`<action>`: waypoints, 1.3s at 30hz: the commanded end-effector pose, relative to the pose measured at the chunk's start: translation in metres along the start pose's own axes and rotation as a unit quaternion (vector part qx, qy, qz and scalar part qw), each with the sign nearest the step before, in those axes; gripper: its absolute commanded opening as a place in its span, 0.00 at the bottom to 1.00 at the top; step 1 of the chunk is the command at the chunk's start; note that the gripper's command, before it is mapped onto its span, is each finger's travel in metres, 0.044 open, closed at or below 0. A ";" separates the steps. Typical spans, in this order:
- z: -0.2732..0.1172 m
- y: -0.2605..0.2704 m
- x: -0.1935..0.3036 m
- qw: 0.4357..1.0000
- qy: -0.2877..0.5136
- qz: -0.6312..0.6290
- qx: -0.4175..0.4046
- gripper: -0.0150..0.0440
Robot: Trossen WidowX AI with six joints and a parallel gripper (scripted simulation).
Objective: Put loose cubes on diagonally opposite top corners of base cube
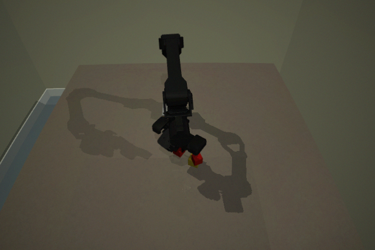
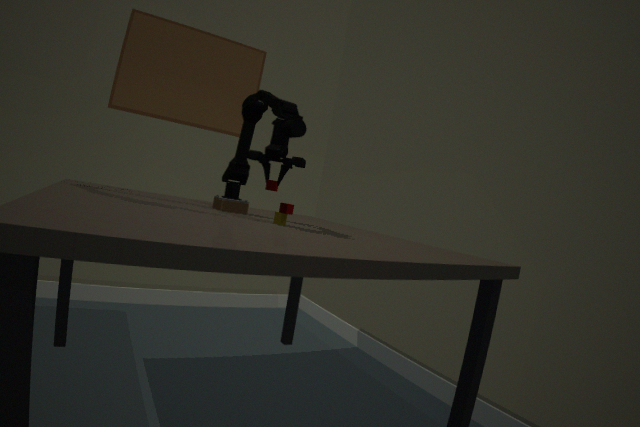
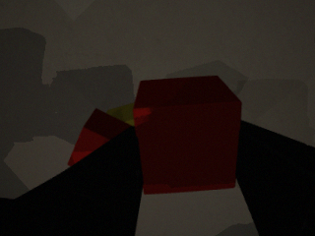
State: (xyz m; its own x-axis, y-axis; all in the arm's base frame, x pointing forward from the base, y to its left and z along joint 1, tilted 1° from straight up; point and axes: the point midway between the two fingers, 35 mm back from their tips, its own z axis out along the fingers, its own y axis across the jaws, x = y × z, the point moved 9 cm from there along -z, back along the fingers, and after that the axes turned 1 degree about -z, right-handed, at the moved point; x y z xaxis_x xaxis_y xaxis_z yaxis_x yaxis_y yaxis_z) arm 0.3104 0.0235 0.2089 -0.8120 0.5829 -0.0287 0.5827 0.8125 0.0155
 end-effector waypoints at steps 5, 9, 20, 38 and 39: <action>0.002 0.008 0.023 0.984 0.000 -0.179 0.002 0.43; 0.002 0.011 0.034 0.965 0.001 -0.262 0.001 0.43; 0.005 0.019 0.062 0.879 0.002 -0.477 0.000 0.43; 0.031 0.017 0.065 0.870 0.002 -0.492 0.000 0.43; 0.033 0.017 0.065 0.870 0.002 -0.493 0.000 0.43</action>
State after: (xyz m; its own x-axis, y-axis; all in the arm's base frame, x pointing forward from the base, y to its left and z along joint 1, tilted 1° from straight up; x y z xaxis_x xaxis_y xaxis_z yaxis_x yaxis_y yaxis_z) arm 0.2701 0.0760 0.1848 -0.9198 -0.3911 -0.0311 -0.3909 0.9204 -0.0122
